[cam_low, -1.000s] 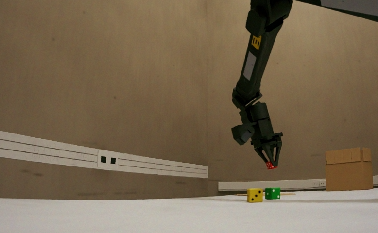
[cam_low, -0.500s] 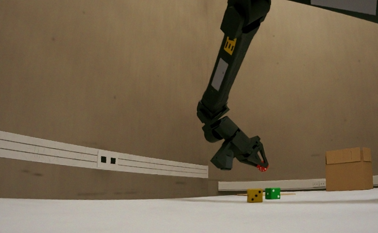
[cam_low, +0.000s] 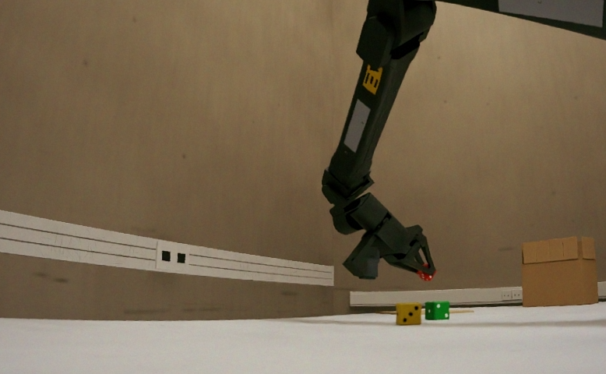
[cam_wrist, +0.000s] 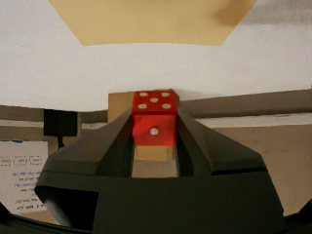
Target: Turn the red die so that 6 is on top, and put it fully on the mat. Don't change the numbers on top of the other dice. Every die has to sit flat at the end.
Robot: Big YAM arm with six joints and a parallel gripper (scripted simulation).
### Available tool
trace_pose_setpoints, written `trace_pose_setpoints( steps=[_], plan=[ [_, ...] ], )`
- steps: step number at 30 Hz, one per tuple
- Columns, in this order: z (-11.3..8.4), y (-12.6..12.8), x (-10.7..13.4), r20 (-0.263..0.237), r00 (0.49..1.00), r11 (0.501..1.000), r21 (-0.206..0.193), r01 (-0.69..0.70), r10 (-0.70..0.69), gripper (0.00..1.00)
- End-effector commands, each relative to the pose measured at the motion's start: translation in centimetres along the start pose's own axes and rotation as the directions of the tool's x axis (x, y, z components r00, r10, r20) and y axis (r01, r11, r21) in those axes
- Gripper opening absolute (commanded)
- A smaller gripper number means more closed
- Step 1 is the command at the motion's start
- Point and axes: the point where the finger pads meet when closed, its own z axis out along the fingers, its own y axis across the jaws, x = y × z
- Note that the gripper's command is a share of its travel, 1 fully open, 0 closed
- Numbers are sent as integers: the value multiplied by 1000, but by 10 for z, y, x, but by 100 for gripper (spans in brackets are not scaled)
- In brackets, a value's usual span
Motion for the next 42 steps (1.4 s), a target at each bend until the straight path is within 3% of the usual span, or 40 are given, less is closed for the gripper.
trace_pose_setpoints(
  steps=[1, 4, 5, 8, 16, 19, 22, 42],
  plan=[
    [19, 2, -21, 1, 1000, 1000, -10, -7, 7, 20],
    [21, 2, -24, 1, 1000, 1000, -10, -7, 7, 20],
    [27, 4, -8, 1, 999, 999, -24, -33, 33, 20],
    [29, 1, -34, 0, 1000, 1000, -7, -7, 7, 20],
    [31, -5, -45, 3, 1000, 1000, 9, -10, 10, 20],
    [33, -8, -23, 3, 999, 999, 6, -44, 44, 20],
    [25, -10, -24, 4, 999, 999, 18, -43, 43, 20],
    [24, -10, -24, 4, 999, 999, 19, -43, 43, 20]
  ],
)
